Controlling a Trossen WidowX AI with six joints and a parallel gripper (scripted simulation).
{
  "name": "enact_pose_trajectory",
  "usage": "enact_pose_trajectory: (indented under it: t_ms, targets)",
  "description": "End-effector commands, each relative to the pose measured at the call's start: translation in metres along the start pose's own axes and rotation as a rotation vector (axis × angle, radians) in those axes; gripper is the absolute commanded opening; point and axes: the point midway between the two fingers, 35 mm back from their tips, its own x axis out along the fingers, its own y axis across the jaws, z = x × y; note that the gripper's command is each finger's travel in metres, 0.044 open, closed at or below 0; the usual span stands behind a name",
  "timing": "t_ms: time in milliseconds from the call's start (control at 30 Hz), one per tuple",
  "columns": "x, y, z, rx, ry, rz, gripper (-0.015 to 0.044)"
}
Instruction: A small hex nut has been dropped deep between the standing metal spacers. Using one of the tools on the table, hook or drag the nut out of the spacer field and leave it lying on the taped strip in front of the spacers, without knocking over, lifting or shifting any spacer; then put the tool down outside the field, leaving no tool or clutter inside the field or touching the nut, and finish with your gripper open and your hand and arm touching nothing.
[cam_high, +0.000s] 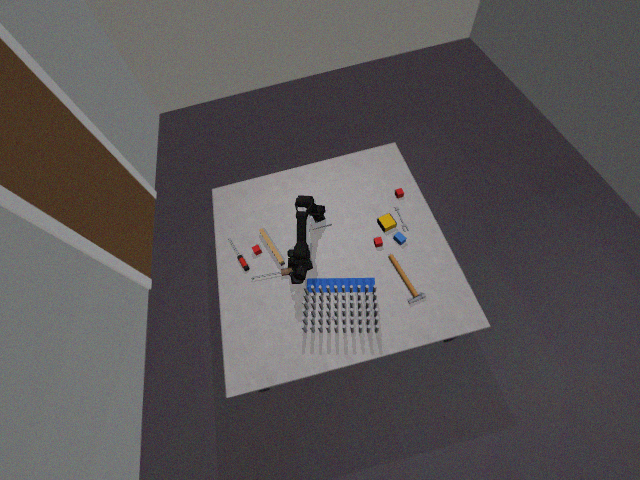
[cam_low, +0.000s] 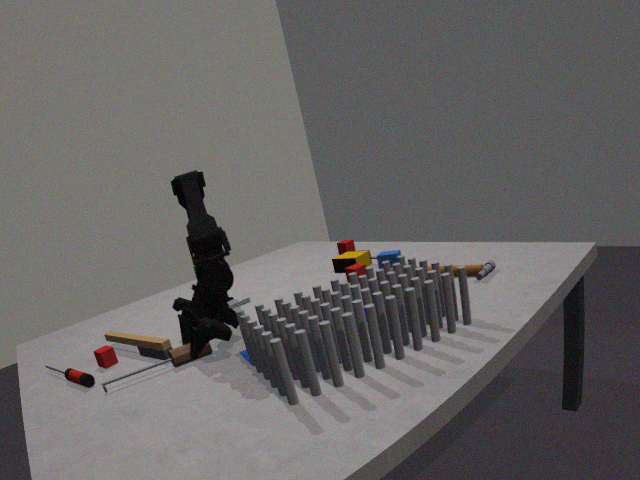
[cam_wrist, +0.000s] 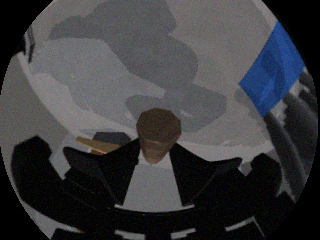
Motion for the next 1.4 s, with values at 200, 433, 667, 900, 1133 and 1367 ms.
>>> enact_pose_trajectory:
  t_ms: [200, 433, 667, 900, 1133, 1367]
  targets:
    - [-0.020, 0.007, -0.032, 0.059, 0.006, 0.005, 0.0000]
    - [-0.050, 0.005, -0.049, 0.048, 0.004, 0.000, 0.0000]
    - [-0.081, 0.007, -0.066, 0.032, 0.003, -0.001, 0.0000]
    - [-0.112, 0.013, -0.081, 0.014, 0.001, -0.001, 0.0000]
    - [-0.139, 0.022, -0.093, -0.003, 0.000, 0.000, 0.0000]
    - [-0.152, 0.021, -0.081, -0.064, 0.002, -0.041, 0.0000]
